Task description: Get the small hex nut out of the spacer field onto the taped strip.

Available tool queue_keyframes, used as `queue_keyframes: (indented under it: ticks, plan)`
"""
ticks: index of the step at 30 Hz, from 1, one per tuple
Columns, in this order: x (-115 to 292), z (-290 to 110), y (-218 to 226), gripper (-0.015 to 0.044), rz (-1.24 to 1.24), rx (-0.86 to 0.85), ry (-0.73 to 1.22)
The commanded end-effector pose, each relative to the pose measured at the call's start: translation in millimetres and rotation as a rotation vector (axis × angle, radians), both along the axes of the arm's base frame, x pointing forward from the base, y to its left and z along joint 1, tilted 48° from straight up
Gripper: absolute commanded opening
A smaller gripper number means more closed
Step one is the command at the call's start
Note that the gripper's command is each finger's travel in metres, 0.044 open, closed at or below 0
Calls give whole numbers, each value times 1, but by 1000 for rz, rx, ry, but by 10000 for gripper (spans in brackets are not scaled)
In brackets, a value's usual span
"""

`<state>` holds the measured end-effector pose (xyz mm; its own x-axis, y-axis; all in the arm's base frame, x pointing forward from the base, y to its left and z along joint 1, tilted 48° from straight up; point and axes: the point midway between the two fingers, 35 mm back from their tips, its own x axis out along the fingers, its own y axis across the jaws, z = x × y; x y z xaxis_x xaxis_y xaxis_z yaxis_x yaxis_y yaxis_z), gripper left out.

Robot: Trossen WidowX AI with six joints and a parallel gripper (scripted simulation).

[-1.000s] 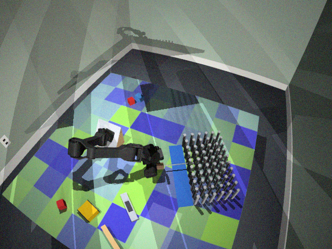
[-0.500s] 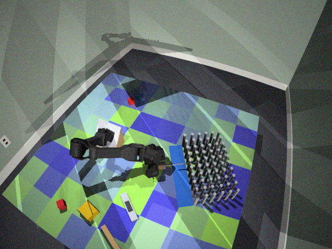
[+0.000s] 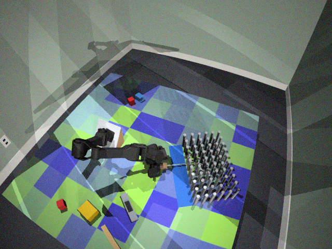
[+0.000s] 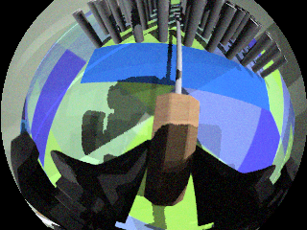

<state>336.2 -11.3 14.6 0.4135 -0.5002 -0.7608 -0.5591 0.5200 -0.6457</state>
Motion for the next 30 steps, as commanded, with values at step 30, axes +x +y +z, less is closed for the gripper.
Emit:
queue_keyframes:
  ticks: [30]
  plan:
    - [18,-8,9,0,-2,2,-5]
